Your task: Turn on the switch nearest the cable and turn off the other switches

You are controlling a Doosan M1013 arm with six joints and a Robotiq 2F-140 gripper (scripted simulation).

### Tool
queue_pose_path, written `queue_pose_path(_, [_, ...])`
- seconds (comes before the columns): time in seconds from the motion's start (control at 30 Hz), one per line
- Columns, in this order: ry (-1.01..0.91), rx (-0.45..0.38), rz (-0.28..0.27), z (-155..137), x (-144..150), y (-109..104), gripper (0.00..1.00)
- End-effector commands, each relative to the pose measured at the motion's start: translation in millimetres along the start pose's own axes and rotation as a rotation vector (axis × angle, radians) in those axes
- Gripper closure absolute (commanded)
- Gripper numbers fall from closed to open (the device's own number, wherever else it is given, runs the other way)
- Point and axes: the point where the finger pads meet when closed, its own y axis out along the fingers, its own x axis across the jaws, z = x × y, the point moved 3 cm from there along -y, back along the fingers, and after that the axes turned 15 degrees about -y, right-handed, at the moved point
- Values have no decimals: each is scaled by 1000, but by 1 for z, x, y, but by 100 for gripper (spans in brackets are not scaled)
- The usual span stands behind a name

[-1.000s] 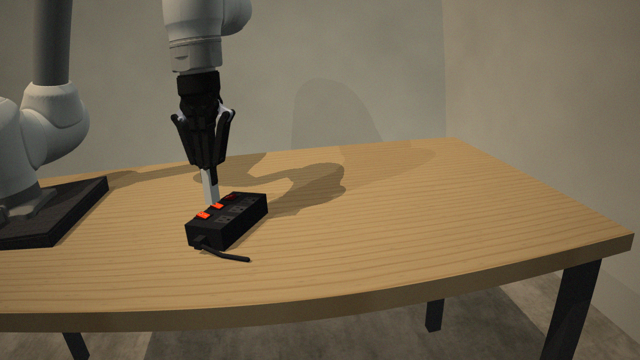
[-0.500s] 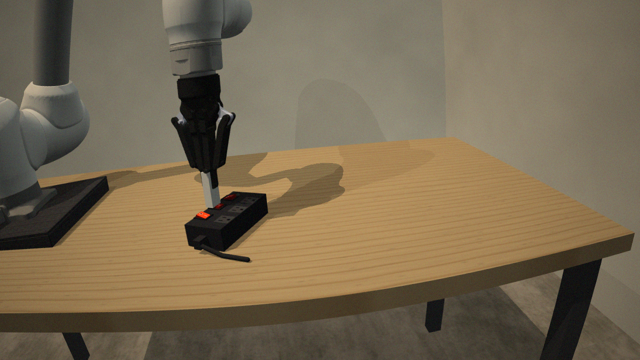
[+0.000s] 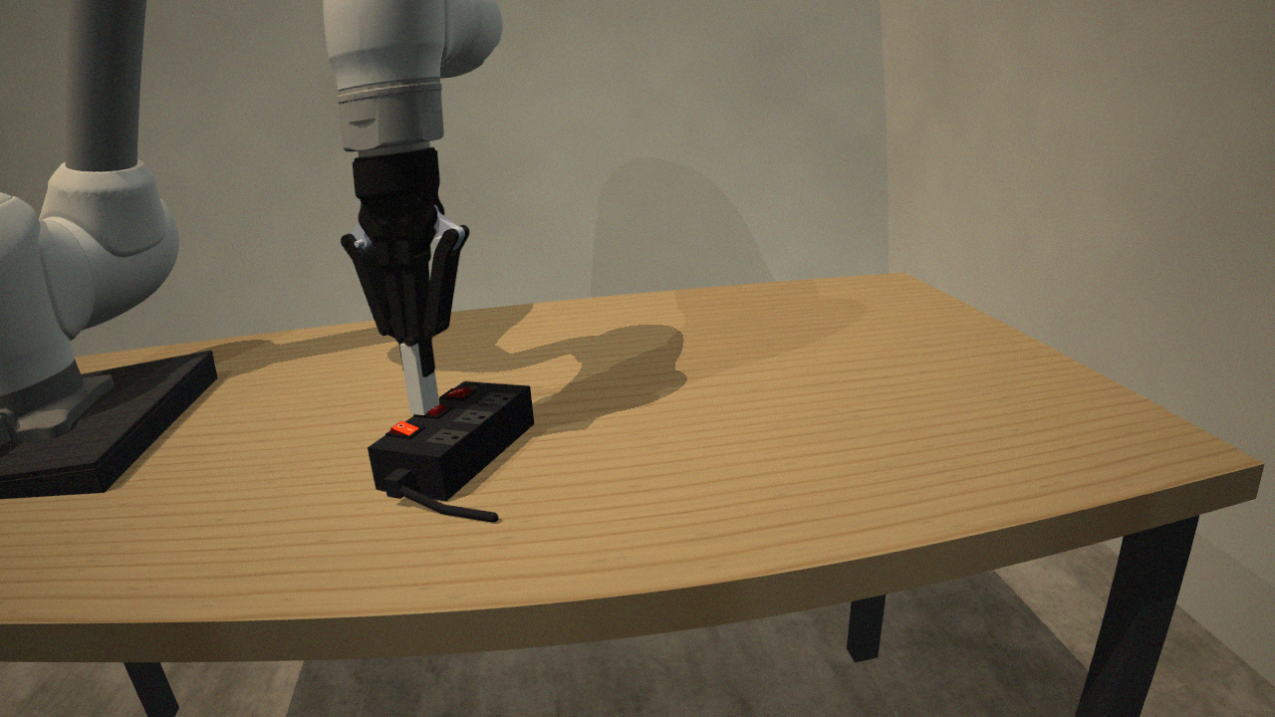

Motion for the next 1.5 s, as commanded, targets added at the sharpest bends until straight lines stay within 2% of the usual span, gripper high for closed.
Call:
queue_pose_path(0.0, [0,0,0,0,0,0,100])
queue_pose_path(0.43, [0,0,0,0,0,-10,100])
queue_pose_path(0.8, [0,0,0,0,0,-38,100])
queue_pose_path(1.47, [0,0,0,0,0,-39,100])
